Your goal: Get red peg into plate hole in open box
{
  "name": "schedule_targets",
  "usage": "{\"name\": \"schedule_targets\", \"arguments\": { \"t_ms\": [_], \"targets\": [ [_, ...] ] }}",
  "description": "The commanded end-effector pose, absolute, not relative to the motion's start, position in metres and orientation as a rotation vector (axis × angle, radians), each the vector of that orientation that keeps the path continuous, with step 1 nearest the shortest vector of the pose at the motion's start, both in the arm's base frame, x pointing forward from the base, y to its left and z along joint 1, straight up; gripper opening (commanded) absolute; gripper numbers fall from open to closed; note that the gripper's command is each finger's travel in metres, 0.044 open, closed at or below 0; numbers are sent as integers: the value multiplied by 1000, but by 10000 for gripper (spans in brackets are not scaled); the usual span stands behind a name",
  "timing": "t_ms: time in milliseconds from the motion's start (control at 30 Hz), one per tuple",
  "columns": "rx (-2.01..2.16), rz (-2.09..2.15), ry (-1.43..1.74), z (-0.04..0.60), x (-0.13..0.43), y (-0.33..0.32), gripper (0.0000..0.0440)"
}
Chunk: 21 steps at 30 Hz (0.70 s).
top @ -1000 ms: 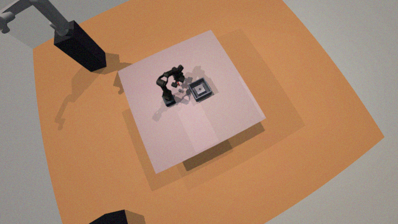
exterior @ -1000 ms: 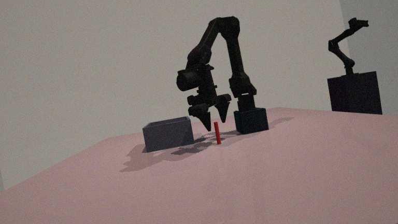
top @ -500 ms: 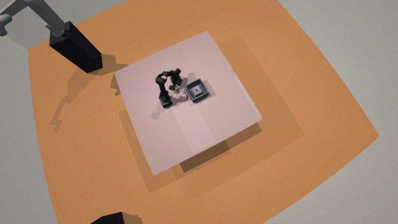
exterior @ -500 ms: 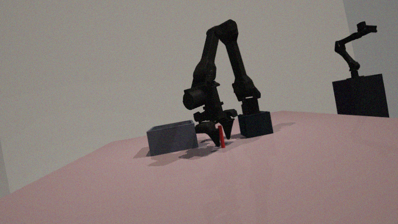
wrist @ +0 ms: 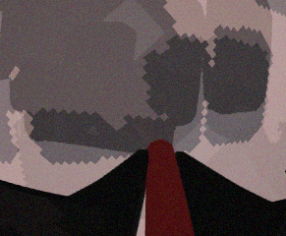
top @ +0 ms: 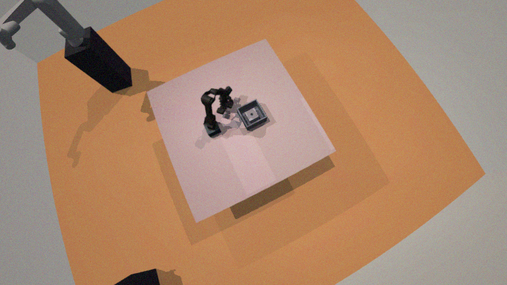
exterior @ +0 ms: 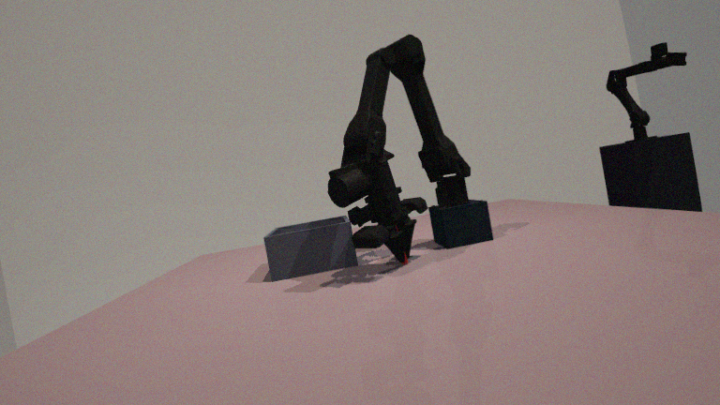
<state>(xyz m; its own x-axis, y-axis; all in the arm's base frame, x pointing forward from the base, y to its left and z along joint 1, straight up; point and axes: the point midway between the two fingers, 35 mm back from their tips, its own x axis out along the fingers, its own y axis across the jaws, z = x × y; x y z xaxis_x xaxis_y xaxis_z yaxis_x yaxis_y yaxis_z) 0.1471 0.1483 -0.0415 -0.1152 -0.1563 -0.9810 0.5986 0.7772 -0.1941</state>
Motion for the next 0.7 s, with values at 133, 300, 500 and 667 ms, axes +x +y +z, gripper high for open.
{"name": "schedule_targets", "arguments": {
  "t_ms": [133,300,500,667],
  "targets": [
    [371,-621,1516,-16,166,159,0],
    [370,-614,1488,3,175,160,0],
    [378,-622,1452,27,188,159,0],
    [403,-639,1416,46,201,156,0]
  ]
}}
